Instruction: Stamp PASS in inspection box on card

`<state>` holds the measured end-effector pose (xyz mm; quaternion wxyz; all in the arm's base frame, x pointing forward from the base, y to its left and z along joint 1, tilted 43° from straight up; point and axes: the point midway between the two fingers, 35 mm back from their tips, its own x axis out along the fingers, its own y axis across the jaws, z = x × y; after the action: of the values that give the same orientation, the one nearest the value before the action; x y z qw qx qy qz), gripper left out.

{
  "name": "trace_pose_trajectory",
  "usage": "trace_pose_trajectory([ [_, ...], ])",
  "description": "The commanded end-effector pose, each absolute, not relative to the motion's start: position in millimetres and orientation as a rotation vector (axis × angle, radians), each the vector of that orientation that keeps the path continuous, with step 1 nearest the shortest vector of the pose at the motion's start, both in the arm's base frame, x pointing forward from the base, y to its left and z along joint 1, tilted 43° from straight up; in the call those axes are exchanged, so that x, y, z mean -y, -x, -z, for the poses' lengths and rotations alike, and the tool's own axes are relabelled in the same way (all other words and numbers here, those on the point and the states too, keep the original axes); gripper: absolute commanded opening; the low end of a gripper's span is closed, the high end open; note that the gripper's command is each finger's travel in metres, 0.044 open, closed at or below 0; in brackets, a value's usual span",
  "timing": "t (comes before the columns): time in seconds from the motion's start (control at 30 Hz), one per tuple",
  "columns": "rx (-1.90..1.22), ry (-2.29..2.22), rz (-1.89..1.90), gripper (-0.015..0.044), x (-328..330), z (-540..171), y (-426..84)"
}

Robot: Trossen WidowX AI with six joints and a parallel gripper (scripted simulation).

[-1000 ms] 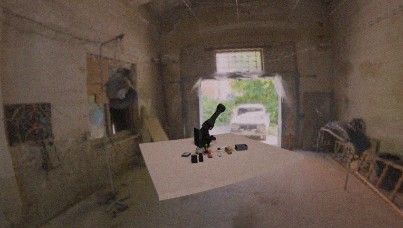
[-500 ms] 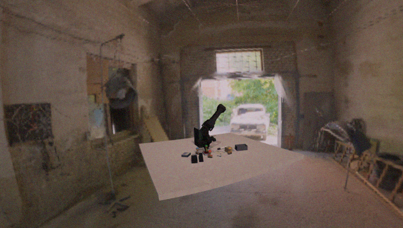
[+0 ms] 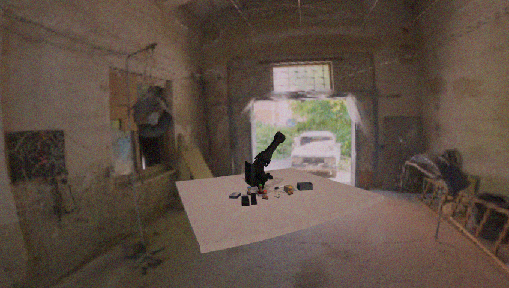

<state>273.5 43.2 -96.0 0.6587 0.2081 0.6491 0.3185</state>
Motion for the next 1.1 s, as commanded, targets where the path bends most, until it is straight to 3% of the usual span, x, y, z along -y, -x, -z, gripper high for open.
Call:
trace_pose_trajectory([
  [0.0,-1.468,-0.474,-0.723,0.0,-44.5,96.8,-273.4],
  [1.07,-1.468,-0.474,-0.723,0.0,-47.3,99.9,-273.1],
])
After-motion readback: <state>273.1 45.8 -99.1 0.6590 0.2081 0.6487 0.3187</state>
